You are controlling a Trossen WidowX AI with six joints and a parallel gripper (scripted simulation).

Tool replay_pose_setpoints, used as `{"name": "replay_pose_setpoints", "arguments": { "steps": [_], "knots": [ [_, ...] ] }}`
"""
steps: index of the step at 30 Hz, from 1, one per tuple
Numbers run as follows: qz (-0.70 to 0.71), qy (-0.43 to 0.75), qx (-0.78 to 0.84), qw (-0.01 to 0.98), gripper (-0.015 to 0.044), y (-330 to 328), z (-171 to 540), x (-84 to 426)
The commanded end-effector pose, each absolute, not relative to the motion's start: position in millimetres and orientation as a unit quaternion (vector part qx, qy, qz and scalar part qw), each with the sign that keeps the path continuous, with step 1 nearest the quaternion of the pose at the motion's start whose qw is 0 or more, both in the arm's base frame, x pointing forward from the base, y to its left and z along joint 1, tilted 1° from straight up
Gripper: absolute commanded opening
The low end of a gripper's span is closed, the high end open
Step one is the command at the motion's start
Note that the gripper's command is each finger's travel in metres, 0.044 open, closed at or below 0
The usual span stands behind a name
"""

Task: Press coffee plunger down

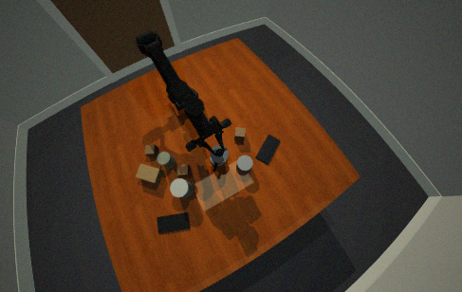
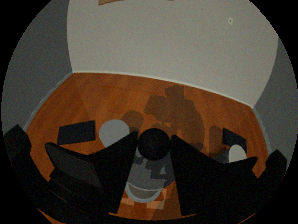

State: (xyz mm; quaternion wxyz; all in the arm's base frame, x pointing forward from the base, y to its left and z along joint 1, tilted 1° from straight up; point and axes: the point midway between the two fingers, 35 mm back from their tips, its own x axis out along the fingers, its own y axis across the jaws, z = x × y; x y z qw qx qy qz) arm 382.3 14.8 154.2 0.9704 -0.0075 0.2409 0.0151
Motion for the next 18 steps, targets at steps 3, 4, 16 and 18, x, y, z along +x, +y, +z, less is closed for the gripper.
{"name": "replay_pose_setpoints", "arguments": {
  "steps": [3, 4, 16, 18],
  "knots": [
    [0.015, 0.241, -0.008, 0.97, 0.0235, 15, 154, 382],
    [0.015, 0.241, -0.008, 0.97, 0.0261, 15, 154, 382],
    [0.015, 0.242, -0.008, 0.97, 0.044, 15, 161, 380],
    [0.016, 0.244, -0.009, 0.97, 0.044, 16, 176, 375]
  ]
}}
